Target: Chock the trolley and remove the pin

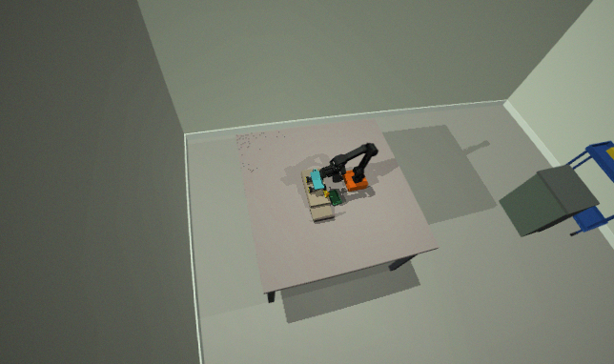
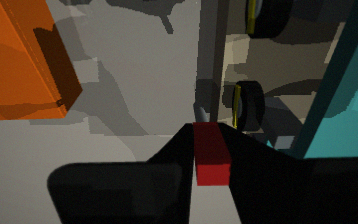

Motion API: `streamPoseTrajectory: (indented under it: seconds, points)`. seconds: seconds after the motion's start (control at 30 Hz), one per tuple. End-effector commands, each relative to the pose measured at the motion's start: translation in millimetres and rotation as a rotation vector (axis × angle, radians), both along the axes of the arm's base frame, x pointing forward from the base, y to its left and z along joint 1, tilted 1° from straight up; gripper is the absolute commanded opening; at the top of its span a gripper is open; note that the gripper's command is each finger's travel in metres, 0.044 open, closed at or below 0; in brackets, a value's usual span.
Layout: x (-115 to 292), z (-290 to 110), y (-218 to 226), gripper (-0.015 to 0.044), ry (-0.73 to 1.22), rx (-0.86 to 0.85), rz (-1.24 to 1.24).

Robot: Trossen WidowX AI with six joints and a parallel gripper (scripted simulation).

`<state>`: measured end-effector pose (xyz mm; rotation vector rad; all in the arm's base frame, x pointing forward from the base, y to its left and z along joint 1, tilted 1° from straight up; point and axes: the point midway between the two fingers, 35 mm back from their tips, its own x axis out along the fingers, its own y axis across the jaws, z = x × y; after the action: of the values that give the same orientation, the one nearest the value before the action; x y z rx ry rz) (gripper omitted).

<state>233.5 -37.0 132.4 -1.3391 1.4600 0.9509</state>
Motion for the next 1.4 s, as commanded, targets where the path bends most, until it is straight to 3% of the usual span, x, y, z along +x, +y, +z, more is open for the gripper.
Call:
streamPoseTrajectory:
  seconds: [0.0, 0.87, 1.07, 1.37]
  points:
    - [1.7, -3.0, 16.2, 0.0, 0.005, -0.004, -0.005]
    - [9.8, -17.9, 111.2, 0.0, 0.005, 0.005, -0.005]
    - [10.3, -18.8, 116.5, 0.0, 0.006, 0.007, 0.0]
    - [9.3, -18.6, 115.0, 0.0, 0.051, 0.045, 0.244]
